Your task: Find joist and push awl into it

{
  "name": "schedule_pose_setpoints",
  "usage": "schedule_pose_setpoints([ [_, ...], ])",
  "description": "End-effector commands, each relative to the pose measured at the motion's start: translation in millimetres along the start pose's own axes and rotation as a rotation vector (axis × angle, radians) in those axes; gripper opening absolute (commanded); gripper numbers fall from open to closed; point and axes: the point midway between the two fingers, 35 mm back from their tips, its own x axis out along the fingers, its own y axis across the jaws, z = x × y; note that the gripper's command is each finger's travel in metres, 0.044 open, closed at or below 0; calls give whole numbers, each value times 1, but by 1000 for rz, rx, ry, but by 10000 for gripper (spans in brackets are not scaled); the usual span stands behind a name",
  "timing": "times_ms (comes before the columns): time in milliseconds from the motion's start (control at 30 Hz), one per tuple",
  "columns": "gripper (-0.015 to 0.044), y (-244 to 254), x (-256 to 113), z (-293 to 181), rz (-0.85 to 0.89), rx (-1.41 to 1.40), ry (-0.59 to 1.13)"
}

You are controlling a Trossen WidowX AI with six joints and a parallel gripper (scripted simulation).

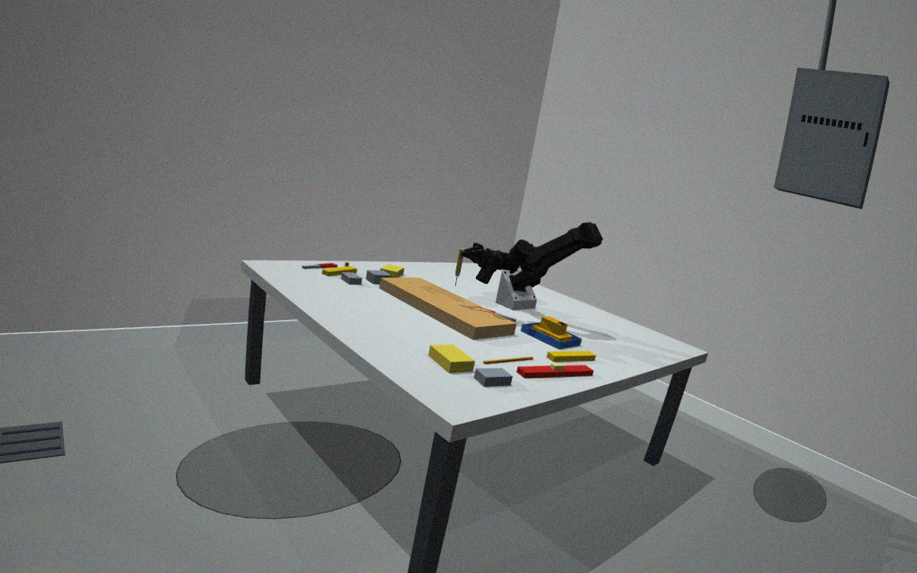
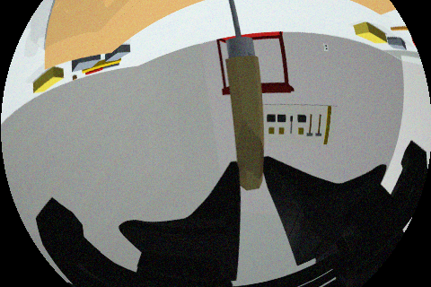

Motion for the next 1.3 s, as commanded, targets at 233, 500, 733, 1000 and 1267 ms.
schedule_pose_setpoints([
  [233,0,-1,0,4,-4,-2,6],
  [500,0,-1,0,8,-3,-2,5],
  [733,0,-1,0,12,-3,-1,5],
  [1000,0,-1,0,16,-3,-1,5],
  [1267,0,-1,0,21,-3,-1,5],
])
